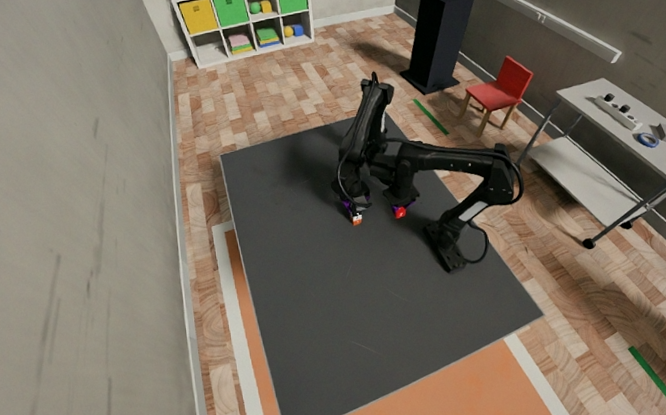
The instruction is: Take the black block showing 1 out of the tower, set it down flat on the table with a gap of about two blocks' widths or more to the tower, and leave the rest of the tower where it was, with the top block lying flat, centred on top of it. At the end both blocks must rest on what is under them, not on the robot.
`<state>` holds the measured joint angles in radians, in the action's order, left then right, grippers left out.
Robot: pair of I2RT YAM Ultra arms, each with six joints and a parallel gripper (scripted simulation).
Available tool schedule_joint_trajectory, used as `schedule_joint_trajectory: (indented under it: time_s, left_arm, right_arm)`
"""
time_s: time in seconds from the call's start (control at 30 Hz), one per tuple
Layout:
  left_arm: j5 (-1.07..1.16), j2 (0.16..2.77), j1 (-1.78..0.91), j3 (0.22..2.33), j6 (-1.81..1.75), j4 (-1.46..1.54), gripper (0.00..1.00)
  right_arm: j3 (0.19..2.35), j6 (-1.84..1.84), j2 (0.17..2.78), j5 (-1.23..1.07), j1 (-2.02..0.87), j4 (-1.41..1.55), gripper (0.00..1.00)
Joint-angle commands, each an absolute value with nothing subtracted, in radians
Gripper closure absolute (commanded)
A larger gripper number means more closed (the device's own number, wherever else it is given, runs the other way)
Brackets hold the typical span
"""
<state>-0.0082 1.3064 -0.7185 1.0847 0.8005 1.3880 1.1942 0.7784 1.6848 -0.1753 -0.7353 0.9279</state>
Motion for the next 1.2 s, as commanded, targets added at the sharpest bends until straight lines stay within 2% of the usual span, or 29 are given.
schedule_joint_trajectory:
  time_s: [0.0,0.53,0.57,0.8,1.17]
  left_arm:
    - [-0.008,1.273,-0.725,1.093,0.797,1.388,0.73]
    - [-0.008,1.273,-0.725,1.093,0.797,1.388,0.73]
    - [-0.008,1.273,-0.725,1.093,0.797,1.388,0.73]
    - [-0.008,1.273,-0.725,1.093,0.797,1.388,0.73]
    - [-0.008,1.273,-0.725,1.093,0.797,1.388,0.73]
  right_arm:
    - [1.199,0.766,1.693,-0.186,-0.748,0.877,0.45]
    - [1.181,0.763,1.697,-0.185,-0.752,0.847,0.45]
    - [1.181,0.763,1.697,-0.185,-0.752,0.847,0.53]
    - [1.183,0.768,1.698,-0.184,-0.746,0.859,0.57]
    - [1.180,0.771,1.695,-0.185,-0.743,0.859,0.73]
